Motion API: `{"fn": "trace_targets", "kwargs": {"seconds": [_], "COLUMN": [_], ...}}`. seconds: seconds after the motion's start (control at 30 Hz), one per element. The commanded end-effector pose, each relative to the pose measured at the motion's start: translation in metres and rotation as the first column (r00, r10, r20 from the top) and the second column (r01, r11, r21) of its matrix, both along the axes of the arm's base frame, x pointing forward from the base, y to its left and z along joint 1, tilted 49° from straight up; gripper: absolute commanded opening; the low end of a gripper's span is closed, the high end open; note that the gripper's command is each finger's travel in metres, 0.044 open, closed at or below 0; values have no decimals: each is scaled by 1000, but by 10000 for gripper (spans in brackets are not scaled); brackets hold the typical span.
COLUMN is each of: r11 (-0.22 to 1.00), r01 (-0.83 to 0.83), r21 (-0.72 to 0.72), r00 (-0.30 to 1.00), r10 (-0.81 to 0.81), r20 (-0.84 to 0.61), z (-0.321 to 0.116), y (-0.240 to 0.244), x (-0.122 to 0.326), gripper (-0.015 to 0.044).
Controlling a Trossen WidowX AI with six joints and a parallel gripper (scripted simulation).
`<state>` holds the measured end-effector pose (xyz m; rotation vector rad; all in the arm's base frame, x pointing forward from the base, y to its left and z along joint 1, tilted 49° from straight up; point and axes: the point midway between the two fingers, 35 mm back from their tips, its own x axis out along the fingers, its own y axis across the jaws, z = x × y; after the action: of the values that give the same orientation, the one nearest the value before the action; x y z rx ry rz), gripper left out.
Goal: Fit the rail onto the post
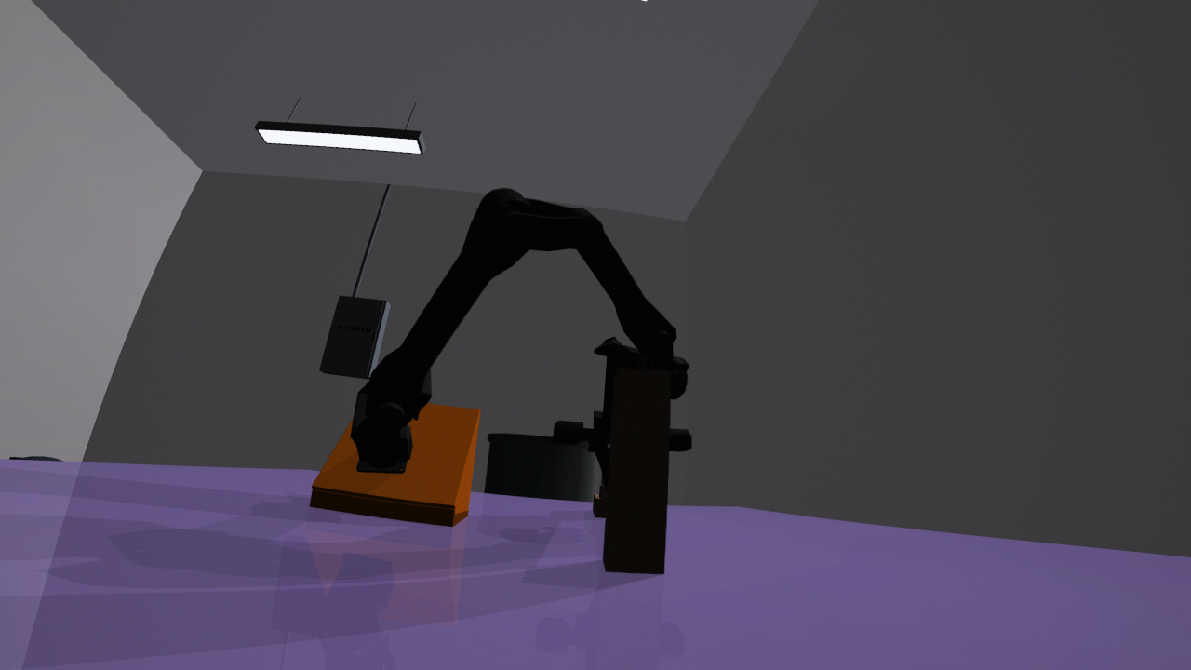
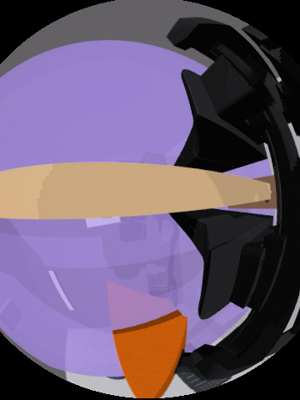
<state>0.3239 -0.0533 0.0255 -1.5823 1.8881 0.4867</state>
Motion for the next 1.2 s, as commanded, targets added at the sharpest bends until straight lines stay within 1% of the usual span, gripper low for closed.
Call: {"fn": "trace_targets", "kwargs": {"seconds": [0.0,1.17], "r11": [1000,1000], "r01": [-7,-7], "r21": [3,2], "r00": [1000,1000], "r10": [7,7], "r20": [-1,-1], "z": [2,9], "y": [2,-6], "x": [0,-2], "gripper": [0,0]}}
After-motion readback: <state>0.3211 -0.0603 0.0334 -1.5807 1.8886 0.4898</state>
